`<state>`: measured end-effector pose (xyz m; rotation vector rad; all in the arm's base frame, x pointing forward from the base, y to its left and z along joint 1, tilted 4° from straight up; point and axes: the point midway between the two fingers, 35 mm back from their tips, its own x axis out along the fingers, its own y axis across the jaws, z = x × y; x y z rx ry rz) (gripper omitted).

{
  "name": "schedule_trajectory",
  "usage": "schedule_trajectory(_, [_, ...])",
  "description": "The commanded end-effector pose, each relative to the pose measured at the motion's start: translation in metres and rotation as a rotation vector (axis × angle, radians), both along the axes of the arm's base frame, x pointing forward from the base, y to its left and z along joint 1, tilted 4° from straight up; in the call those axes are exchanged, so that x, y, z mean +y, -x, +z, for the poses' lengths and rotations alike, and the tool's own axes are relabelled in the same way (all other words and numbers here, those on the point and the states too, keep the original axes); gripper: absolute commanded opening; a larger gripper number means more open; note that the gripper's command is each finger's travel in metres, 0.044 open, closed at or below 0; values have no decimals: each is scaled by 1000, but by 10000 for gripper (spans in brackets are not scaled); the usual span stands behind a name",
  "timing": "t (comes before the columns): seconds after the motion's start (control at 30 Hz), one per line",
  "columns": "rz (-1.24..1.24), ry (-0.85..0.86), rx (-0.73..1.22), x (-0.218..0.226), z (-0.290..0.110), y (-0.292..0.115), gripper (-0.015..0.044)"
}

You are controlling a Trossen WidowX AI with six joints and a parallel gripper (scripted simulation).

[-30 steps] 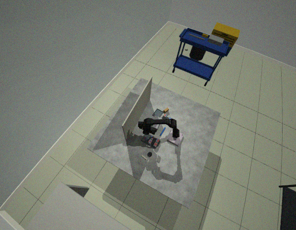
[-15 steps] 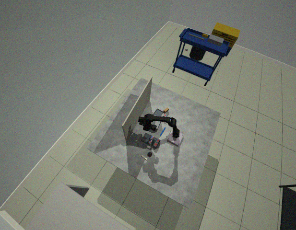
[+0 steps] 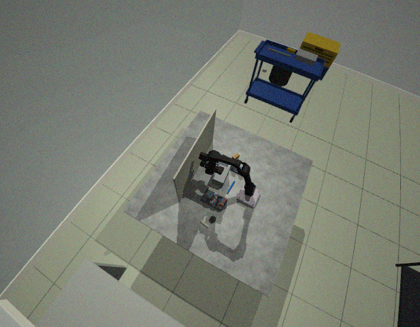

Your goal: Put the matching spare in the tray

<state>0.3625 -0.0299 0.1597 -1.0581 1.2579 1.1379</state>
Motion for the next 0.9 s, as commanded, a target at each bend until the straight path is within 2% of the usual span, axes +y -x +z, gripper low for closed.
schedule_trajectory(0.0, [-1,8,-8,-26,2,0,0])
schedule_trajectory(0.43, [-13,13,-4,-110,-3,14,0])
schedule_trajectory(0.87, [5,14,-2,-188,-5,46,0])
